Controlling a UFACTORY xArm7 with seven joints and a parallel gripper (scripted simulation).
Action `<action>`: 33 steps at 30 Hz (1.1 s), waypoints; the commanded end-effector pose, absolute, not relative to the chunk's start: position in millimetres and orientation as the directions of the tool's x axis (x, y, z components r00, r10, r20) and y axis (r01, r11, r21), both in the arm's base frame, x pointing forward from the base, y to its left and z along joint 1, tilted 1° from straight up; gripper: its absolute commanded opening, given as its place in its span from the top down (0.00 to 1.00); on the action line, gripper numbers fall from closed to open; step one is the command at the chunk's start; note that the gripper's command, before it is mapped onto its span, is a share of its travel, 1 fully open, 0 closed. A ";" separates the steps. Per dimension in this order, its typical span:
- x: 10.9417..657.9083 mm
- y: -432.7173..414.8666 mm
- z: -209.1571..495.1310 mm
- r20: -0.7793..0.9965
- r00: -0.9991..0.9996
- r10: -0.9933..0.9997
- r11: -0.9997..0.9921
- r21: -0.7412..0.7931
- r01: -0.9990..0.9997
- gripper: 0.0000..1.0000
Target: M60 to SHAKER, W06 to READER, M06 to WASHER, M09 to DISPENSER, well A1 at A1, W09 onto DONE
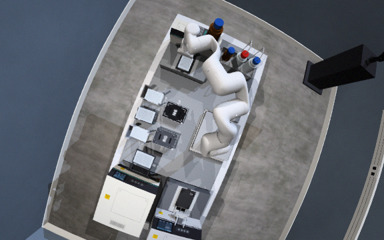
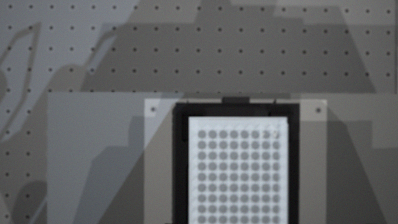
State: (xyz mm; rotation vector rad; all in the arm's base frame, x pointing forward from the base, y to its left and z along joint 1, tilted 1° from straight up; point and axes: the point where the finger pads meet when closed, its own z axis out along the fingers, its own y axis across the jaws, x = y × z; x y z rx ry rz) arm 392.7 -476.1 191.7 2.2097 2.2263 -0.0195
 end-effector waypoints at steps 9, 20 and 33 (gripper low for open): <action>395.3 -450.3 194.2 -0.016 -0.149 0.989 0.149 -0.004 0.989 0.00; 397.3 -420.4 193.7 -0.016 -0.149 0.989 0.149 -0.004 0.989 0.00; 399.4 -388.5 193.1 -0.015 -0.287 0.958 0.287 -0.006 0.958 0.00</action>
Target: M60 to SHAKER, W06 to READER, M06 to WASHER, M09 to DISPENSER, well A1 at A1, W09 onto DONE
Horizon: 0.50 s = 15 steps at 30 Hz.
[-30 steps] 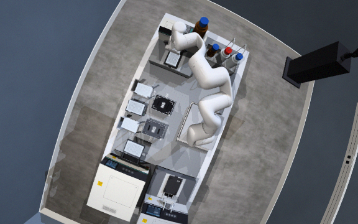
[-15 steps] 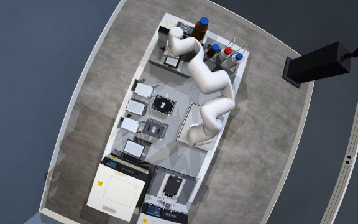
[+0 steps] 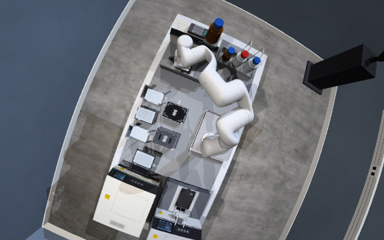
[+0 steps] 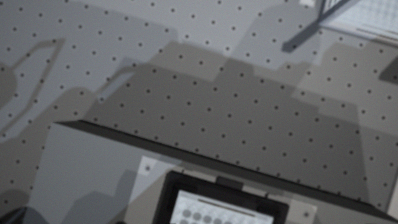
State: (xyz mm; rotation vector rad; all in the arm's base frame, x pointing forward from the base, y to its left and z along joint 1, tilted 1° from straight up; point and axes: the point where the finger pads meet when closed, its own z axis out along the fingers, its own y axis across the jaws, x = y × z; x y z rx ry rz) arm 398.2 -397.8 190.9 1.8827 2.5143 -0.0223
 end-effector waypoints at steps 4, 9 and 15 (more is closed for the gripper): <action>400.3 -375.2 192.9 -0.015 -0.287 0.958 0.287 -0.006 0.958 0.00; 401.3 -360.0 192.7 -0.015 -0.287 0.958 0.287 -0.006 0.958 0.00; 402.0 -350.0 192.5 -0.014 -0.400 0.916 0.400 -0.008 0.917 0.00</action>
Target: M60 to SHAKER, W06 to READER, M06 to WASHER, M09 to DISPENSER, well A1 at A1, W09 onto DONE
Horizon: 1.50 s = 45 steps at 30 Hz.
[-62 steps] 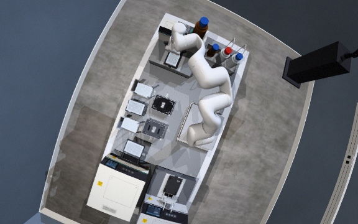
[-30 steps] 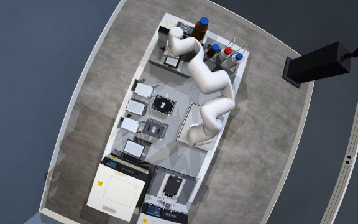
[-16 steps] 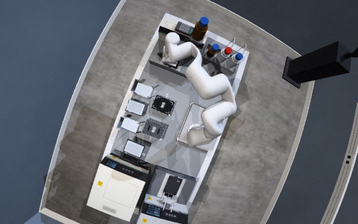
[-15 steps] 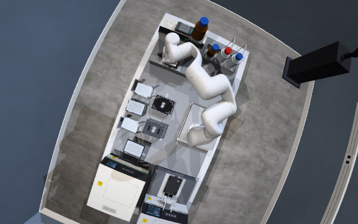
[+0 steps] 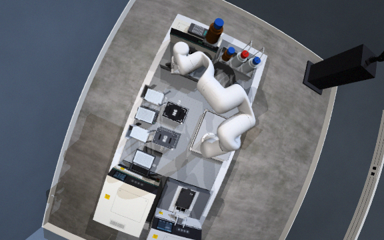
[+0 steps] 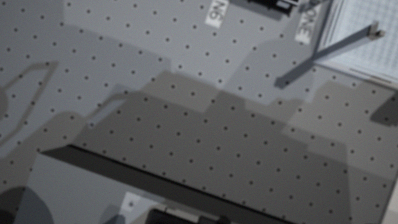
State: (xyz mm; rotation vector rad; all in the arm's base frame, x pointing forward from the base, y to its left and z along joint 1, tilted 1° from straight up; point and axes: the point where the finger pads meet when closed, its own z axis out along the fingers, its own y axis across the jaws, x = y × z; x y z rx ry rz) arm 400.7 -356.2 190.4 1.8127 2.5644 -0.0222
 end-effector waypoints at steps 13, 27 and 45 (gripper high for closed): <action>404.8 -306.7 191.8 -0.013 -0.420 0.907 0.420 -0.008 0.908 0.00; 407.5 -266.7 191.2 -0.012 -0.544 0.839 0.544 -0.010 0.839 0.00; 410.8 -216.3 190.4 -0.010 -0.657 0.753 0.657 -0.011 0.754 0.00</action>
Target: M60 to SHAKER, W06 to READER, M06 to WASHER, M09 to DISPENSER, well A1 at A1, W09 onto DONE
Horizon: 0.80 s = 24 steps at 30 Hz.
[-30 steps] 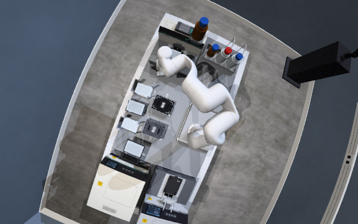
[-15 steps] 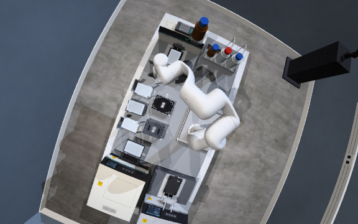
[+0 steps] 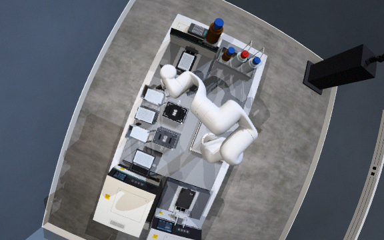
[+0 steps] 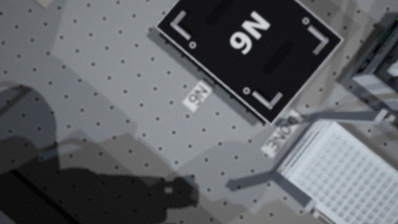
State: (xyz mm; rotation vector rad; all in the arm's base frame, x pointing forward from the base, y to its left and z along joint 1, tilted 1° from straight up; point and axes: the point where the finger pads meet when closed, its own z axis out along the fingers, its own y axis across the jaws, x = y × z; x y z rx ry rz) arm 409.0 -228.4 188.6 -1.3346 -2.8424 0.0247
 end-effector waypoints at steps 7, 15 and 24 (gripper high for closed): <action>411.9 -199.6 190.2 -0.010 -0.657 0.753 0.657 -0.011 0.754 0.00; 413.4 -177.7 189.8 -0.009 -0.716 0.699 0.715 -0.012 0.699 0.00; 414.9 -154.4 189.5 -0.008 -0.757 0.653 0.757 -0.012 0.653 0.00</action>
